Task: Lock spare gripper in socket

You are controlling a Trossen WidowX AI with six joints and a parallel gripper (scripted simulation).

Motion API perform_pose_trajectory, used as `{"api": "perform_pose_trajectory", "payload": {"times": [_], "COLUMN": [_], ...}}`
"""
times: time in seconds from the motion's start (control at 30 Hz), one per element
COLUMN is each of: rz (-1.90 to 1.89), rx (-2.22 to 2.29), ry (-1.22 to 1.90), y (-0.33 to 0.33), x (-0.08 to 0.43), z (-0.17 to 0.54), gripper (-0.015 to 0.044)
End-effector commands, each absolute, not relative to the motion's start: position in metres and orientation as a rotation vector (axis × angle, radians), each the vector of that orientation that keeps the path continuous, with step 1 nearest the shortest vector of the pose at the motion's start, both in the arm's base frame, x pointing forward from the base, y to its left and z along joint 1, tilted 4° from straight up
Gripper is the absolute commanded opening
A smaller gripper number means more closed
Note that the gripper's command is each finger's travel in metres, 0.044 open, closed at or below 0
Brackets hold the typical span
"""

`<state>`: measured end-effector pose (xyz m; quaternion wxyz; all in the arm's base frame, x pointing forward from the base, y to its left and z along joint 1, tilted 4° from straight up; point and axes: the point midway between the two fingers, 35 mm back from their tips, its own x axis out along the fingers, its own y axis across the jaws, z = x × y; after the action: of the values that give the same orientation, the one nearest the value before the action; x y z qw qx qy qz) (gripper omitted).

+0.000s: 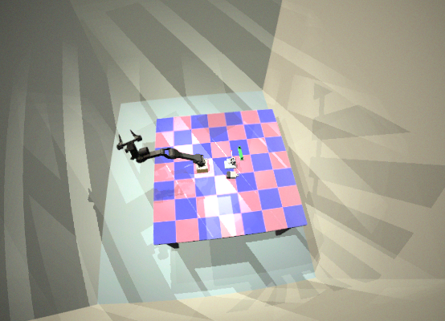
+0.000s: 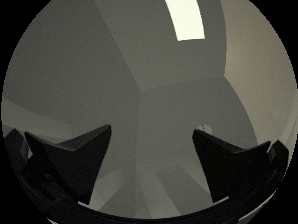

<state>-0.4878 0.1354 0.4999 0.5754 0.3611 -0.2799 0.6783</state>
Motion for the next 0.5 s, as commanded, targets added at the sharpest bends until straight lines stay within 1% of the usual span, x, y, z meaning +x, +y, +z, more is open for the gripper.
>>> {"api": "perform_pose_trajectory", "payload": {"times": [0.0,0.1,0.23,0.37,0.47], "rz": [1.588,1.574,1.537,1.515,1.488], "rx": [0.844,0.818,0.74,0.672,0.563], "ry": [-0.658,-0.693,-0.783,-0.839,-0.904], "y": [0.137,0.153,0.199,0.23,0.27], "x": [-0.488,-0.485,-0.475,-0.467,-0.459], "z": [0.5,0.503,0.512,0.514,0.511], "gripper": [0.0374,0.03,0.03,0.03,0.03]}}
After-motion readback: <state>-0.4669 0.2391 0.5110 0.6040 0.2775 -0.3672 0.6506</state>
